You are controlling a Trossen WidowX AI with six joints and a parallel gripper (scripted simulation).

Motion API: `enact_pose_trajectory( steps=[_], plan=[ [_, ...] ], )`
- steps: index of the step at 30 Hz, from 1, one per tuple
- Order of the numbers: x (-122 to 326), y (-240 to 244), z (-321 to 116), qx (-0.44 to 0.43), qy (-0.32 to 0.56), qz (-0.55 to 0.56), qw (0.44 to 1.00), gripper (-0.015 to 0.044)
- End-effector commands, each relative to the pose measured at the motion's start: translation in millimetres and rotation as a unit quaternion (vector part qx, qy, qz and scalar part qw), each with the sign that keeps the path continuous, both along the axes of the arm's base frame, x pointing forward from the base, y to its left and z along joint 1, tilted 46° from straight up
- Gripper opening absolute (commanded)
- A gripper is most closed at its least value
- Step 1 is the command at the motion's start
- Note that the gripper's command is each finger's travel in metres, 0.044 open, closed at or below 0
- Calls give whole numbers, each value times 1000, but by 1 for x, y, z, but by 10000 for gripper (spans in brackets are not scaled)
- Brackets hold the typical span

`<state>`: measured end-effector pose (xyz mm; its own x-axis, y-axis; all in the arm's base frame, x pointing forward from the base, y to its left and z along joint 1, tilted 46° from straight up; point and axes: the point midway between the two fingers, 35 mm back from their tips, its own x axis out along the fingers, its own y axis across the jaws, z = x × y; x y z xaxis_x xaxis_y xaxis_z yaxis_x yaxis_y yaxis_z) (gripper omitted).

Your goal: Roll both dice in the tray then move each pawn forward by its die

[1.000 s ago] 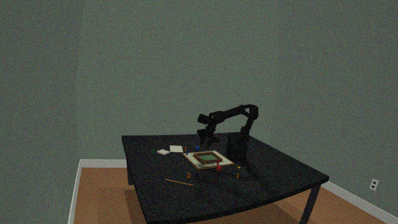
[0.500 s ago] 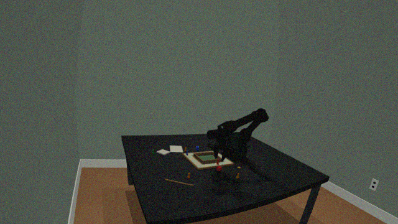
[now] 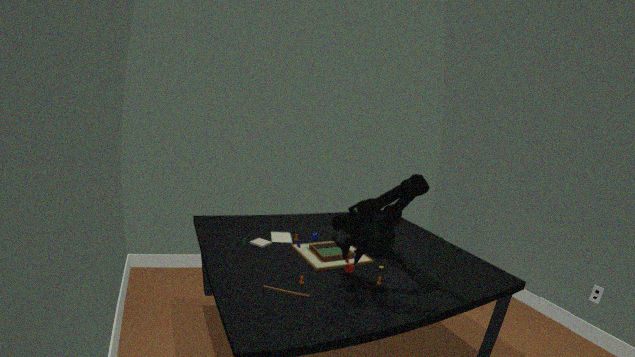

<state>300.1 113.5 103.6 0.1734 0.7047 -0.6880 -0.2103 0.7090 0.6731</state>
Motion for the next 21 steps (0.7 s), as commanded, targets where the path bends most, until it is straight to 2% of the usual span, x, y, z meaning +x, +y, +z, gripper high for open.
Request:
enact_pose_trajectory(
  steps=[1,21],
  plan=[
    [0,3,-6,-2,6,-2,1000,275],
    [5,25,-26,-1,6,-2,1000,275]
  ],
)
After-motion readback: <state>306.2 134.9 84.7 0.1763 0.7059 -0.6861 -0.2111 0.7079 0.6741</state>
